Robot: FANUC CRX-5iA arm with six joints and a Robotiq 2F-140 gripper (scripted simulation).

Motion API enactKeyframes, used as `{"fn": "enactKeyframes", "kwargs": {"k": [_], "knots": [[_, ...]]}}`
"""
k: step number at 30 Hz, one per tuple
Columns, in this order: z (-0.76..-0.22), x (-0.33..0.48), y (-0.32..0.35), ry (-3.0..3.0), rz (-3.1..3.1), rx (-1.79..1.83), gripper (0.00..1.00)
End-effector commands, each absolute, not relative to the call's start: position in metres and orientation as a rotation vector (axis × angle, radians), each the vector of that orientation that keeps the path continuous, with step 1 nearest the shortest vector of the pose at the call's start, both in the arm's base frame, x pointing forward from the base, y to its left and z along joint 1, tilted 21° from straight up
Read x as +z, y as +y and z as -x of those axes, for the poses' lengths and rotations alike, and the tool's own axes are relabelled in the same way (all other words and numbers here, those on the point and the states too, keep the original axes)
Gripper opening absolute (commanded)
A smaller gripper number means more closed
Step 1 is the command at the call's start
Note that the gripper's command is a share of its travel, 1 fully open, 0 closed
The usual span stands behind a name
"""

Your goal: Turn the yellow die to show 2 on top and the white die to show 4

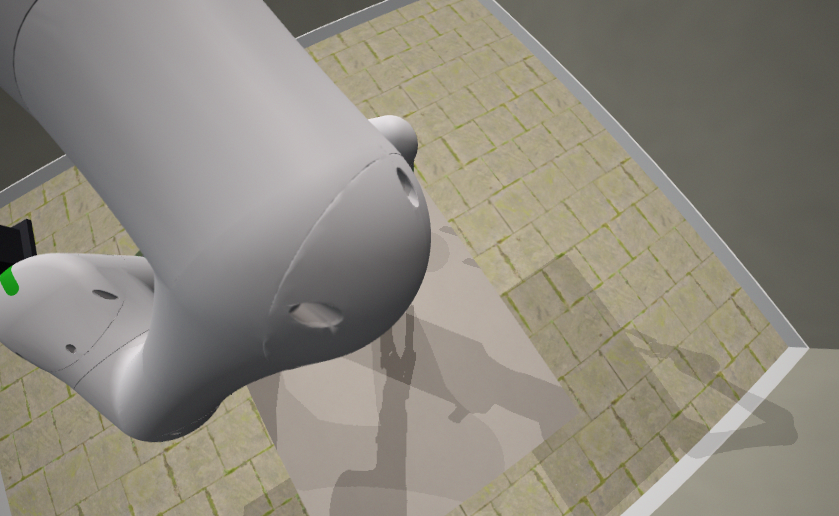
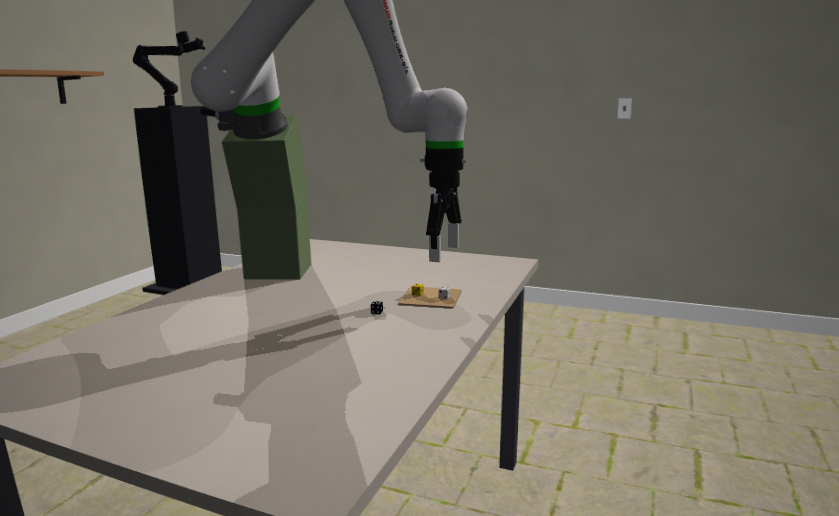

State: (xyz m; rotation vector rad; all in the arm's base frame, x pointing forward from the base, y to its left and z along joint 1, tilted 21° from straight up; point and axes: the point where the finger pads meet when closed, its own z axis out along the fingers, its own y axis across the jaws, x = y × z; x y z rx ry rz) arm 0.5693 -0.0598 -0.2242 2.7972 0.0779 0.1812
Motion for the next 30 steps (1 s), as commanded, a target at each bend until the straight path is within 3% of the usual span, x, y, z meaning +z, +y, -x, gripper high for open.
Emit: {"fn": "enactKeyframes", "kwargs": {"k": [1,30], "knots": [[-0.569,-0.222,-0.059,0.078,-2.797,0.181,1.00],[-0.560,-0.159,-0.037,0.078,-2.797,0.181,1.00]]}}
